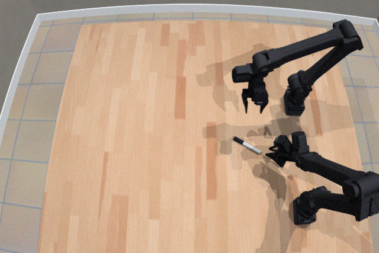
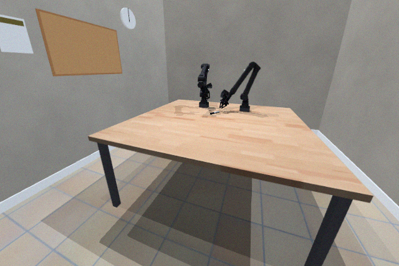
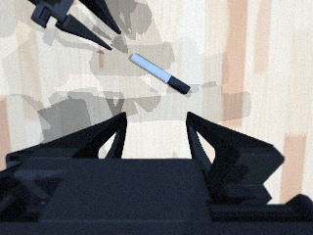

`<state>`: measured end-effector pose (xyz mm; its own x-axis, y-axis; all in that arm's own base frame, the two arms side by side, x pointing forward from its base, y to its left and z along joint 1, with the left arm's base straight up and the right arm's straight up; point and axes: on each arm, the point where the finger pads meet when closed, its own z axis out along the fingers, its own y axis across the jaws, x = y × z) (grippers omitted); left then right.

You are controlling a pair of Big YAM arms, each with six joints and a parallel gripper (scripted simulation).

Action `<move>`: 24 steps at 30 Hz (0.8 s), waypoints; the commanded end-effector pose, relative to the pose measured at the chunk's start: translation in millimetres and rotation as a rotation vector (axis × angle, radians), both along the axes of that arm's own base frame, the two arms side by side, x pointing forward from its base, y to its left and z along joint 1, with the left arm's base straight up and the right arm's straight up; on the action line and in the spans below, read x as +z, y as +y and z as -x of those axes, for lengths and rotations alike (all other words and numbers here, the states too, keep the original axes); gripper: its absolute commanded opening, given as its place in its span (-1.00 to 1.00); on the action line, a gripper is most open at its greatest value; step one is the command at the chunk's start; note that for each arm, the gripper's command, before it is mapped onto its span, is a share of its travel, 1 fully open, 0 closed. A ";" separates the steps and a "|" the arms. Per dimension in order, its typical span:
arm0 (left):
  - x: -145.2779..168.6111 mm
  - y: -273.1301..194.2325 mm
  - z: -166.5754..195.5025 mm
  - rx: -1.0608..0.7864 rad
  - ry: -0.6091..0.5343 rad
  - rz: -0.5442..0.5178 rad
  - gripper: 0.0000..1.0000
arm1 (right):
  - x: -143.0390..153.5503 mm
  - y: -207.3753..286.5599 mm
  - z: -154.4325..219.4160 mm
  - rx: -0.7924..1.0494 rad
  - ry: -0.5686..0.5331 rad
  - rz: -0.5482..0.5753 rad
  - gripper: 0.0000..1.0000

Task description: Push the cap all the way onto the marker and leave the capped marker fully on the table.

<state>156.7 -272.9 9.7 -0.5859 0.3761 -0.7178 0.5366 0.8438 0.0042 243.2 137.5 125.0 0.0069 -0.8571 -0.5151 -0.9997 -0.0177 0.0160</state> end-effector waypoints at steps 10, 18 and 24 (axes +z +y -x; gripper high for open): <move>38.0 -9.8 21.0 0.020 0.012 0.049 0.11 | 10.2 2.5 -7.9 0.010 -0.021 -0.008 0.30; 94.6 -4.5 43.7 0.018 0.011 0.101 0.30 | 10.2 2.5 -7.9 0.010 -0.021 -0.008 0.30; 114.7 12.2 35.1 0.002 -0.036 0.061 0.30 | -10.6 14.0 -2.3 -0.033 0.027 -0.014 0.30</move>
<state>121.7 -259.9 69.6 -0.5747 0.3610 -0.7344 0.5454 0.8381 -0.0148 243.1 137.9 125.1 0.0036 -0.8563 -0.5164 -0.9997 -0.0152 0.0182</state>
